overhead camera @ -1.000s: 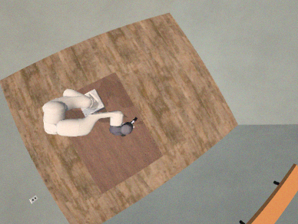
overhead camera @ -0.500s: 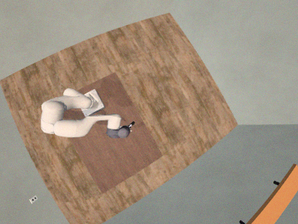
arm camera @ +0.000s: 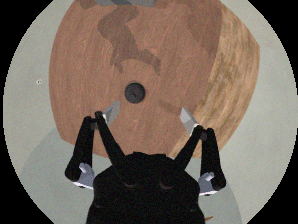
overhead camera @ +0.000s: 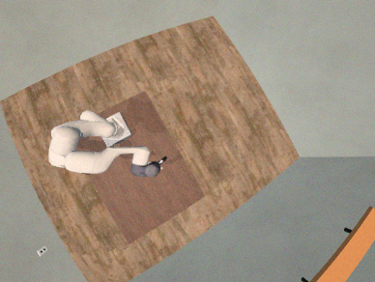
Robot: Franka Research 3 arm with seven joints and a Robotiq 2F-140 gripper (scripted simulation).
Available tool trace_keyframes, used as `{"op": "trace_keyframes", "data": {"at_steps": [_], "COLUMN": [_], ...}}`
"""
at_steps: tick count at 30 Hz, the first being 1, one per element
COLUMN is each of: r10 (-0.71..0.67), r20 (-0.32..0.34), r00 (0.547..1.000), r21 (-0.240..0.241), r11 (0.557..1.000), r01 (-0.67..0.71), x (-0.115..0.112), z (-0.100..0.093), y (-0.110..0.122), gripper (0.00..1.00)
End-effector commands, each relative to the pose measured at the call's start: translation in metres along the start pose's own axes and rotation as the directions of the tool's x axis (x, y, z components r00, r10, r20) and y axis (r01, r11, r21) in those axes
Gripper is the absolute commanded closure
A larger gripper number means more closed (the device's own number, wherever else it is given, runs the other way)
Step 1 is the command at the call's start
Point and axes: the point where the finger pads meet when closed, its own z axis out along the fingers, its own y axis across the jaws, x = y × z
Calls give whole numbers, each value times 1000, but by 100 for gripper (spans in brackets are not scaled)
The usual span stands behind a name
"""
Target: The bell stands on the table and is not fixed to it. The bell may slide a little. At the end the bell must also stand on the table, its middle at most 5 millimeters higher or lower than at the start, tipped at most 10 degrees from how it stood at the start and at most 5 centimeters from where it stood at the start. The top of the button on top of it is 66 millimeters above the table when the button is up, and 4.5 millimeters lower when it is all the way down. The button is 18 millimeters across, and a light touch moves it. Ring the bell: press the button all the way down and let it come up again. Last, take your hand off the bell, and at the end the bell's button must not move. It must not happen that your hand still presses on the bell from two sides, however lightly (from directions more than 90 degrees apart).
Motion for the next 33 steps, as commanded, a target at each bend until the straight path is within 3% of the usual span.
{"op": "trace_keyframes", "data": {"at_steps": [1, 3, 4, 10, 11, 20, 21, 33], "r10": [-2, -2, 16, 16, 30, 30, 42, 50], "r20": [7, 7, 11, 11, 14, 14, 17, 18], "r00": [1000, 1000, 1000, 1000, 999, 999, 999, 999], "r21": [3, 3, 15, 15, 25, 25, 33, 39], "r11": [1000, 1000, 1000, 1000, 999, 999, 999, 998], "r01": [2, 2, -16, -16, -30, -30, -42, -51], "x": [-2, -2, -3, -3, -4, -4, -5, -5], "z": [0, 0, 3, 3, 5, 5, 7, 8], "y": [-2, -2, -18, -18, -31, -31, -41, -48], "gripper": [0, 0, 0, 0, 0, 0, 0, 0]}}
